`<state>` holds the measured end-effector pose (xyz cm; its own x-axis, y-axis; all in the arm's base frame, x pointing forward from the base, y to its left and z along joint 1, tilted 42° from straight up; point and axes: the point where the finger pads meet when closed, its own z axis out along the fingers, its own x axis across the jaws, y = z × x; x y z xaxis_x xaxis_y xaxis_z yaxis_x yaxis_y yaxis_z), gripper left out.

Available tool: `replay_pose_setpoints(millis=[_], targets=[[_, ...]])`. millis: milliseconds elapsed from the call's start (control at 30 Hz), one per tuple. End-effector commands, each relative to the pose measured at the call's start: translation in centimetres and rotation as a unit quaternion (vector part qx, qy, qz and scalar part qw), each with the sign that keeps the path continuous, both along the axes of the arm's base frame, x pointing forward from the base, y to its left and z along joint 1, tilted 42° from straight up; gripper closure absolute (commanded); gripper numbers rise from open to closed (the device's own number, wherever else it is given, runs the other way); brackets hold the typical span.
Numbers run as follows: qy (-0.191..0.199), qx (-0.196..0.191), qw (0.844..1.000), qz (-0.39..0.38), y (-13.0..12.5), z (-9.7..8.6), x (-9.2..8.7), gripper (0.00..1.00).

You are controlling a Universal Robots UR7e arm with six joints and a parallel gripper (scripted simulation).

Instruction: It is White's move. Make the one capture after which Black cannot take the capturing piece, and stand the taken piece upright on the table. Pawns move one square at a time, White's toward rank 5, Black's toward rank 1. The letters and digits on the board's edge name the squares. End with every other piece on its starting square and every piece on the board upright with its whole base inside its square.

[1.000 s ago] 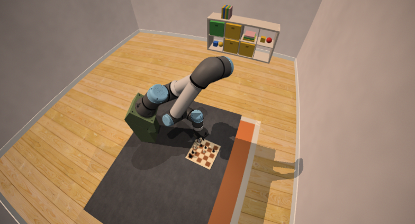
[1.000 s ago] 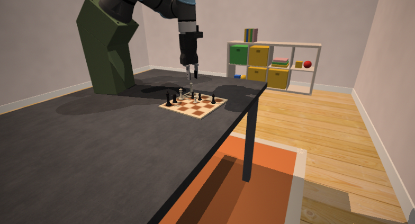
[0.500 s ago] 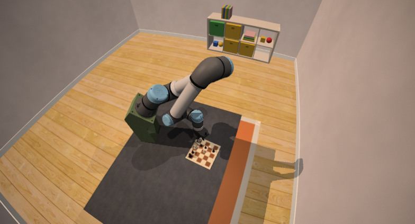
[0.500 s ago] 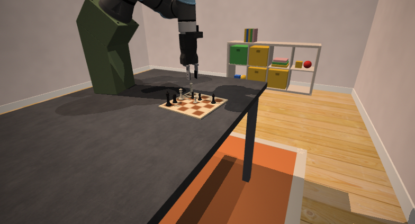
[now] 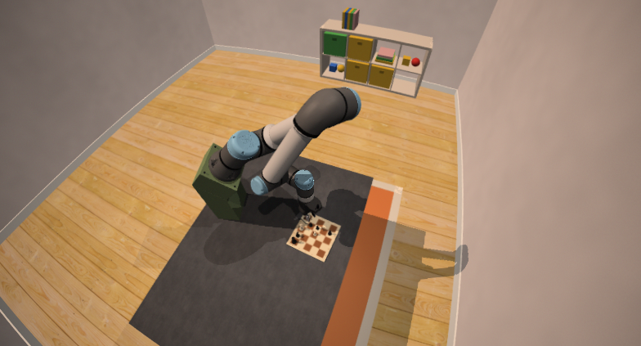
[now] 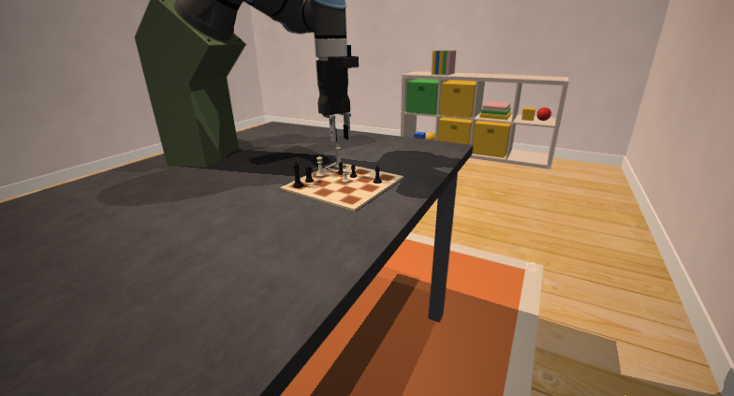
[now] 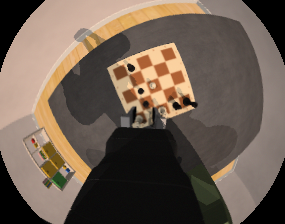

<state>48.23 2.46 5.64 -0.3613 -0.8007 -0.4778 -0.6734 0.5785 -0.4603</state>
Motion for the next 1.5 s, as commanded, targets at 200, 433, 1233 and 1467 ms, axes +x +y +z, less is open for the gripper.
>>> replay_pose_setpoints(millis=[200,433,1233,1467], targets=[[-0.002,-0.006,1.0,0.008,0.1,-0.5,0.5,0.32],[-0.002,-0.006,1.0,0.007,0.2,-1.0,0.9,0.32],[-0.002,-0.006,1.0,0.007,0.5,-3.5,2.9,0.32],[-0.002,-0.006,1.0,0.007,0.6,-3.9,3.3,0.32]])
